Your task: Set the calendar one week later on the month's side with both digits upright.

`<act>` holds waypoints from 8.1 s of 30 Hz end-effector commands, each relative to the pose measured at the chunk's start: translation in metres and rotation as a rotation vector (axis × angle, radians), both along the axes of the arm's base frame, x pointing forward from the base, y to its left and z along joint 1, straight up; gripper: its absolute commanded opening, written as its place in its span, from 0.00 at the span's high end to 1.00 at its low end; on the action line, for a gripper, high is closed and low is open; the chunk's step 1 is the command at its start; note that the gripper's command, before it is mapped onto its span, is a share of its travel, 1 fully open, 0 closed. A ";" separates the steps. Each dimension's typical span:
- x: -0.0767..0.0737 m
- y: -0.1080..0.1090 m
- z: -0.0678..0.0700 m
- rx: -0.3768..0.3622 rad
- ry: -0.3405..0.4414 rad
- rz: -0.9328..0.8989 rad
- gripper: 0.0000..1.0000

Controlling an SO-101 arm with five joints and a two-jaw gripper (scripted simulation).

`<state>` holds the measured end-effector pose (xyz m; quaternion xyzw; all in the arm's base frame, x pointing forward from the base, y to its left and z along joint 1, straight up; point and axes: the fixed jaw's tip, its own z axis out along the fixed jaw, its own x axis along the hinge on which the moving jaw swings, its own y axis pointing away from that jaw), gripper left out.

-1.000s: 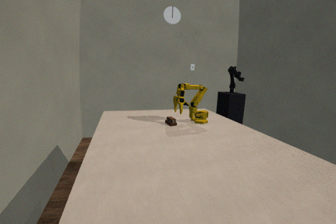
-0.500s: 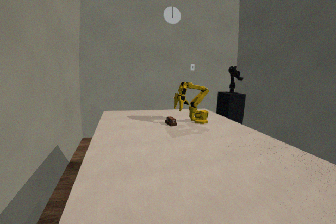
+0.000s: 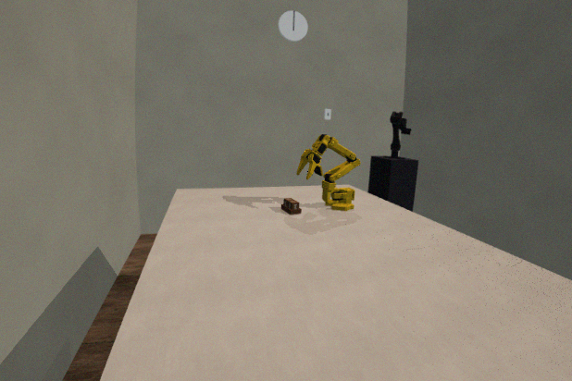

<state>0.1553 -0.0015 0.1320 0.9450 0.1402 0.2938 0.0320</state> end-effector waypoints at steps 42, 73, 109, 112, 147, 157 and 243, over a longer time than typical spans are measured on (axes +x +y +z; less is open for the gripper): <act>0.003 -0.005 0.005 0.367 0.028 -0.583 0.65; 0.011 -0.006 0.003 0.809 0.082 -1.370 0.65; 0.010 -0.006 -0.044 0.602 0.350 -1.575 0.65; 0.007 -0.006 -0.054 0.544 0.409 -1.601 0.65; 0.008 -0.006 -0.061 0.513 0.444 -1.634 0.65; 0.008 -0.006 -0.061 0.513 0.444 -1.634 0.65; 0.019 -0.004 -0.101 0.513 0.444 -1.634 0.81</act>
